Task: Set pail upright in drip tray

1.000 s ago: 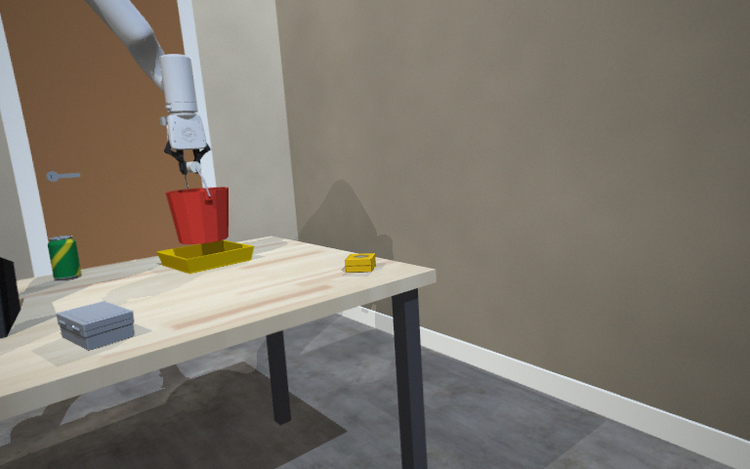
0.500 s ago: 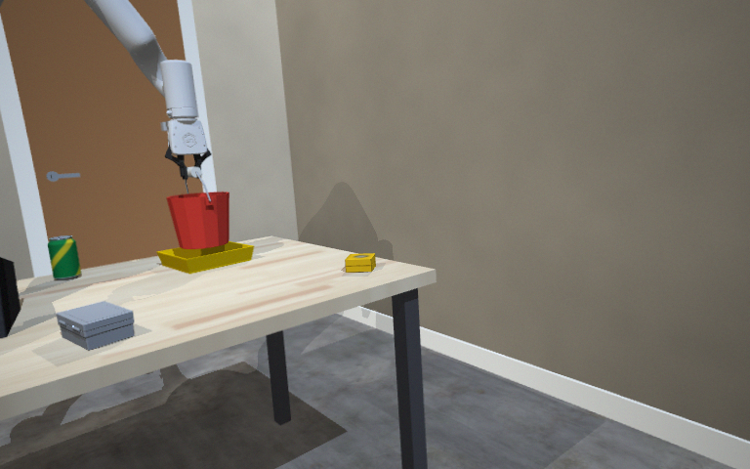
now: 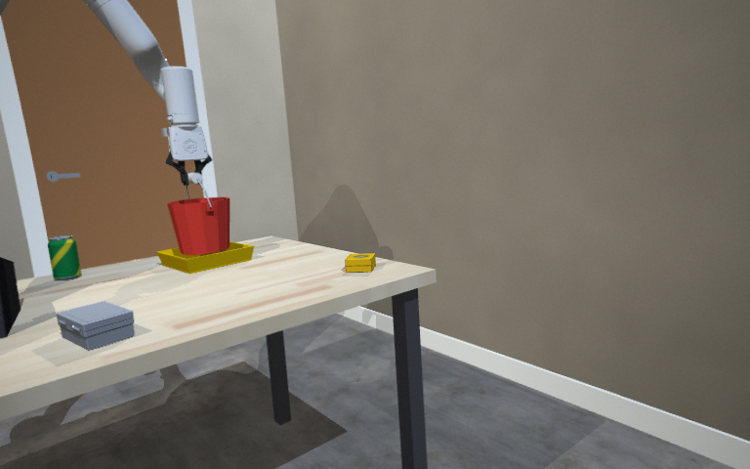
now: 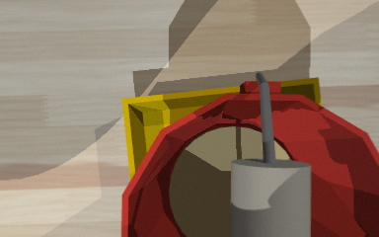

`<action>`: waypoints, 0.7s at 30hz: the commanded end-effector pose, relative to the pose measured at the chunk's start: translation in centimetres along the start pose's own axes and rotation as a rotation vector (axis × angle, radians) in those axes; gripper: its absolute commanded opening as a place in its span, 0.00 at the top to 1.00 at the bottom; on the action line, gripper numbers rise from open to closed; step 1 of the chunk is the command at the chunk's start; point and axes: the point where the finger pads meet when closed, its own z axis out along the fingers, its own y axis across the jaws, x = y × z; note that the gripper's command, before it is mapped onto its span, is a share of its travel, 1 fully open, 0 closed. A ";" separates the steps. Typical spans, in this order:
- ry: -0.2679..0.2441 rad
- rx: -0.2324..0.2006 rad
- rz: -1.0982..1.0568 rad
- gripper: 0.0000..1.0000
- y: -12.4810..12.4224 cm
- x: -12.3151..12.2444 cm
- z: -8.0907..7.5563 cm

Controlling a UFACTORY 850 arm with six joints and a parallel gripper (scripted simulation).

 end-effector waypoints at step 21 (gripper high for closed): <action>0.001 -0.002 0.000 1.00 0.1 0.0 2.4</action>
